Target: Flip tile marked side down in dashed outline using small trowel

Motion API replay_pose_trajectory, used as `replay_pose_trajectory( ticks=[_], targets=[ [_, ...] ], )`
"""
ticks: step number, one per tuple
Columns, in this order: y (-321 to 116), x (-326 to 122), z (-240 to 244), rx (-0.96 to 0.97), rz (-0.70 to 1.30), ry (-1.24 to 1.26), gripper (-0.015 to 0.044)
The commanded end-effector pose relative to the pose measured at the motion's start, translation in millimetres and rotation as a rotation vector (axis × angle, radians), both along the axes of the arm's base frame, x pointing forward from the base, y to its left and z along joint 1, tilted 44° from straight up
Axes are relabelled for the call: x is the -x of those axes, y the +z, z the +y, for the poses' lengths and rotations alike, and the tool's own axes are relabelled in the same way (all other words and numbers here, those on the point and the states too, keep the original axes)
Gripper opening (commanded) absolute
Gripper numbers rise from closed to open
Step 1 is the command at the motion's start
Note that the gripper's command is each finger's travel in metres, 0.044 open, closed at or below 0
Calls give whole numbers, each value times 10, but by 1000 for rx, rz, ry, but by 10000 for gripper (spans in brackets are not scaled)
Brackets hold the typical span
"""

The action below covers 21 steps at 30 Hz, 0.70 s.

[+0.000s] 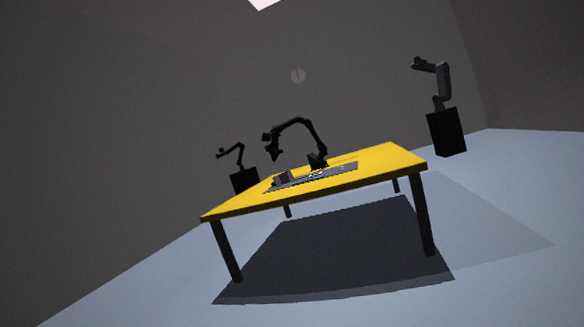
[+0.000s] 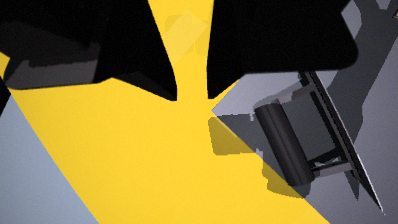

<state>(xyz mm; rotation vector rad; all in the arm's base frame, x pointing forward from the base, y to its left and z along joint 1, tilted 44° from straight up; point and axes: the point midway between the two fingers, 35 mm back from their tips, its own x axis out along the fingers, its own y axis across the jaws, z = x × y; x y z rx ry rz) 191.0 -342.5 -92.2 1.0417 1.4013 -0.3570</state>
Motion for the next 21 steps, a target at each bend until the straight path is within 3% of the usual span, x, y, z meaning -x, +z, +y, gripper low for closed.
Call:
replay_pose_trajectory(
  ticks=[1,13,21],
  targets=[
    [-94,-120,143,-61,-36,93,100],
    [-380,-424,705,-275,-155,367,100],
    [-382,-460,768,-287,-162,380,100]
  ],
)
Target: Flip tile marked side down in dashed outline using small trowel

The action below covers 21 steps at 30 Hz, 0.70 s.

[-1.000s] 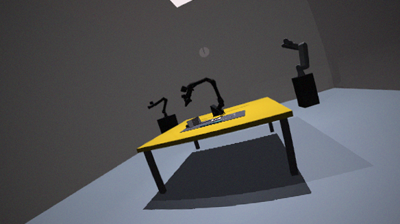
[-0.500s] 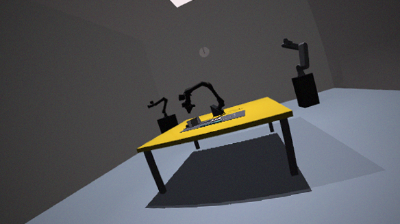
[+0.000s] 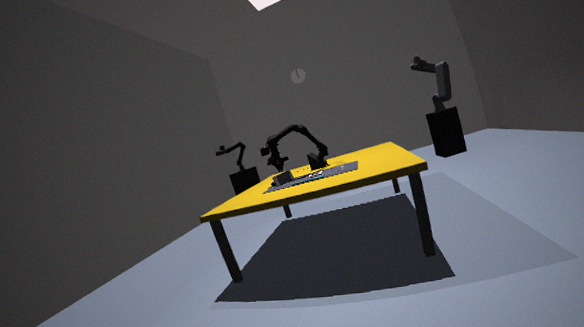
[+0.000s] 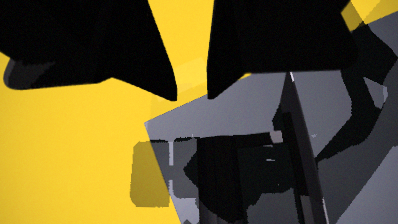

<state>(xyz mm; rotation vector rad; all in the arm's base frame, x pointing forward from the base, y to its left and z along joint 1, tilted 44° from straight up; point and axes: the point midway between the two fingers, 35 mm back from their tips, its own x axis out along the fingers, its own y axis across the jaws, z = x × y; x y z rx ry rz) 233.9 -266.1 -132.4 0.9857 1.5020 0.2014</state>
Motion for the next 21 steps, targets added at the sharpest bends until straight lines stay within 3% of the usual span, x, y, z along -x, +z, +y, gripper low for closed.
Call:
replay_pose_trajectory(
  ticks=[1,21],
  targets=[
    [24,-40,16,1,-12,2,100],
    [107,-203,290,-1,-13,1,100]
  ],
)
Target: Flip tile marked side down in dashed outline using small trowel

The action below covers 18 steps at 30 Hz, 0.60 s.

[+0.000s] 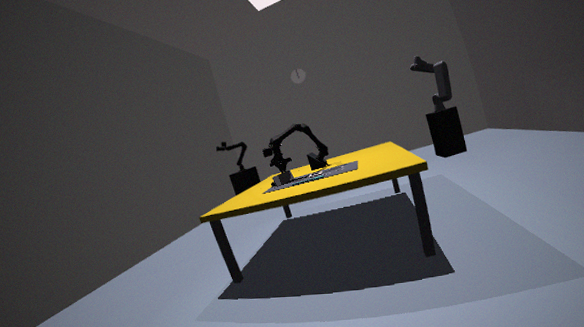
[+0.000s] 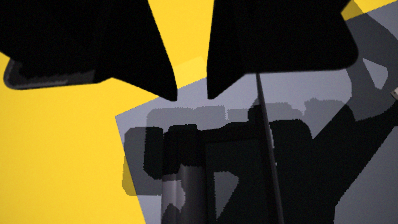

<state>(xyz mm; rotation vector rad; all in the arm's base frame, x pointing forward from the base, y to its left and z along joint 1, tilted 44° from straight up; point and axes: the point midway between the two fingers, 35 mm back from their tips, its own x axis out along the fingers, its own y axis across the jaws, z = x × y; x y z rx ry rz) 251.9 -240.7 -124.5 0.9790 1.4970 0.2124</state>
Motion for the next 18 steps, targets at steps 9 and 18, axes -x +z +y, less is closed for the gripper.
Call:
replay_pose_trajectory(
  ticks=[9,18],
  targets=[
    [87,-77,129,-1,-3,-6,100],
    [203,-158,243,-2,-3,-6,100]
  ],
)
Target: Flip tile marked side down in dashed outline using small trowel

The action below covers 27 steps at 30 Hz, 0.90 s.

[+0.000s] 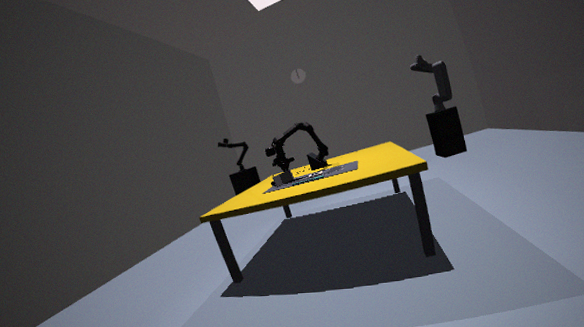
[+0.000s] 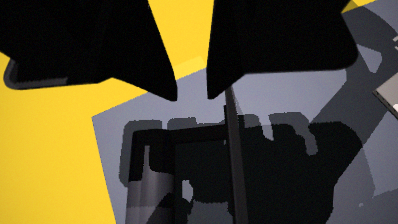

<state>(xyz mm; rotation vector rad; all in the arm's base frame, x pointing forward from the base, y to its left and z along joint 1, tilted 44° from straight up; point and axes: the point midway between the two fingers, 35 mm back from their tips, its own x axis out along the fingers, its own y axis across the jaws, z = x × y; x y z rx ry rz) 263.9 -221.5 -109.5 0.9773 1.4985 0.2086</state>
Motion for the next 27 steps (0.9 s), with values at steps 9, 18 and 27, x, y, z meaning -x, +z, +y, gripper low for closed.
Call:
replay_pose_trajectory(
  ticks=[9,18,27],
  targets=[
    [154,-107,148,-7,-6,-6,100],
    [273,-189,262,-8,-6,-6,100],
    [400,-276,384,-9,-6,-6,100]
  ],
)
